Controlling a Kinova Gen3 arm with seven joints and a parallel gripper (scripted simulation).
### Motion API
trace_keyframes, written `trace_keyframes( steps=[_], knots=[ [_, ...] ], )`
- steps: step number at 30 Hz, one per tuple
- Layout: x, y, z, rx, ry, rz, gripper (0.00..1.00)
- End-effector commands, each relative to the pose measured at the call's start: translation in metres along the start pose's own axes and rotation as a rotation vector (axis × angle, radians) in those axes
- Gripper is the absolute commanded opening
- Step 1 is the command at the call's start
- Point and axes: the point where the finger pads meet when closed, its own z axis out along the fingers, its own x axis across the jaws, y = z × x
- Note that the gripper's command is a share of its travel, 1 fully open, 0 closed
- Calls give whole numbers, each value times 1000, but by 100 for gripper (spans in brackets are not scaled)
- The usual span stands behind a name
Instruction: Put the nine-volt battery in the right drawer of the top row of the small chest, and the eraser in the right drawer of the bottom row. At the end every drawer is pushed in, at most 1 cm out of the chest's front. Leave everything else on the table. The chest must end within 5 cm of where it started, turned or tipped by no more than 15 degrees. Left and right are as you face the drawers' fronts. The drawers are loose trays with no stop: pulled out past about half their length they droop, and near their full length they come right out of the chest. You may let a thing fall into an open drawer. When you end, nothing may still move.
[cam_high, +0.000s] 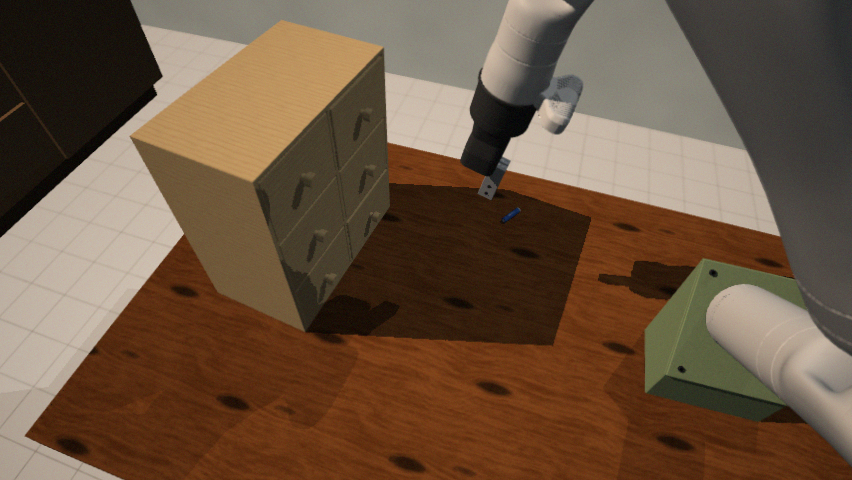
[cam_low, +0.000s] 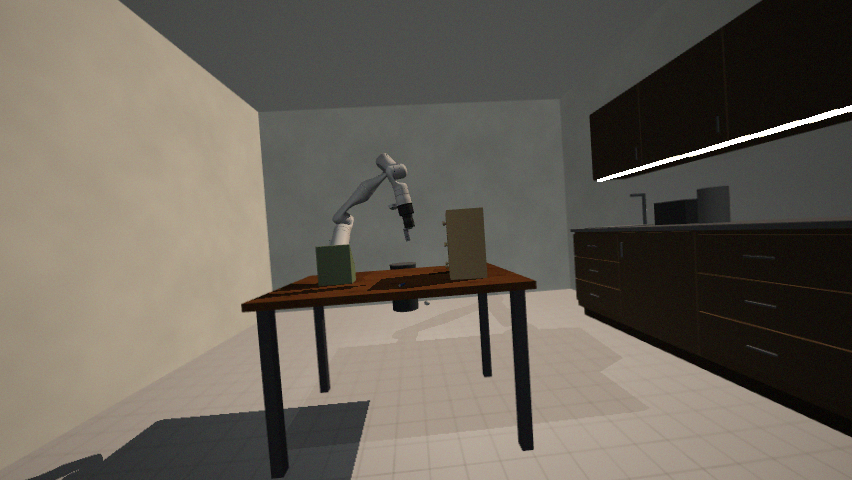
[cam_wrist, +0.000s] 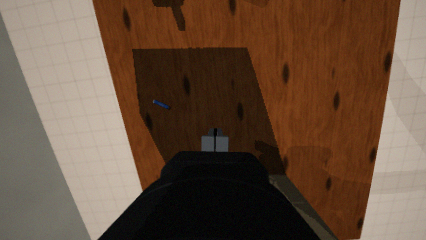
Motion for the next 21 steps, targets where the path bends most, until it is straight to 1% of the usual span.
trace_keyframes(
  steps=[1,9,11,21],
  knots=[
    [0,3,-2,17,-3,-8,0],
    [0,0,-8,74,-4,-8,0],
    [0,0,-8,74,-4,-8,0],
    [0,-3,-13,127,-4,-8,0]
  ],
)
